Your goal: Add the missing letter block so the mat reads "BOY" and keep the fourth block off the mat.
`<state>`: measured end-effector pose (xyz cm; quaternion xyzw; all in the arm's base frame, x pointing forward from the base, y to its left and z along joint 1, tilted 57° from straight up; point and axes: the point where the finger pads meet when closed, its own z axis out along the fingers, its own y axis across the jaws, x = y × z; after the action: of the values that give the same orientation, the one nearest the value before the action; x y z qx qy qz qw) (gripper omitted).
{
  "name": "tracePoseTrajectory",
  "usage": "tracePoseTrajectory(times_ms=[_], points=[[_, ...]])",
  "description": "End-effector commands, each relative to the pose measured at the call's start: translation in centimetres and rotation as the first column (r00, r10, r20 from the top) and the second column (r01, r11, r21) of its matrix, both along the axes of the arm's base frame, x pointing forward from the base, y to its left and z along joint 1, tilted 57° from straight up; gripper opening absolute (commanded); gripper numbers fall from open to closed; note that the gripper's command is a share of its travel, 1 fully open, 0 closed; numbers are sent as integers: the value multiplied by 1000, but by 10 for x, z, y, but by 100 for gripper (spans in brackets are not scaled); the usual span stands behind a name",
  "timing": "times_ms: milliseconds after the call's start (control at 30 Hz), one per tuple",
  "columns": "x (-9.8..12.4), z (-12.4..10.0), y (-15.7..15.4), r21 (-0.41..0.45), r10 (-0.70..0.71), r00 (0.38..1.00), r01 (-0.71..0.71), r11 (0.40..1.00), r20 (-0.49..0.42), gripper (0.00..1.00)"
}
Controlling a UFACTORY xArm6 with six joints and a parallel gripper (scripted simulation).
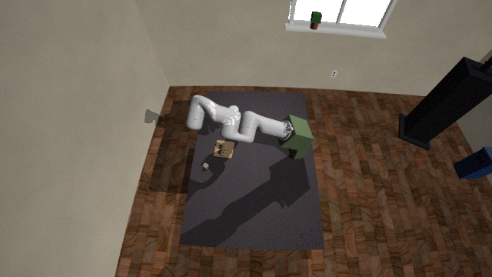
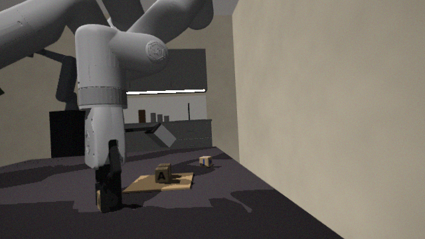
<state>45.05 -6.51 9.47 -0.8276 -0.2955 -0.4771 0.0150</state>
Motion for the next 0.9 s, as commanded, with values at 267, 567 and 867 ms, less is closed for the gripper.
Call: tracePoseTrajectory(times_ms=[267,567,867], points=[[0,0,0,-1,-1,1000,1,1000,0,27],[0,0,0,-1,-1,1000,1,1000,0,27],[-3,2,-2,0,-1,1000,1,1000,0,27]])
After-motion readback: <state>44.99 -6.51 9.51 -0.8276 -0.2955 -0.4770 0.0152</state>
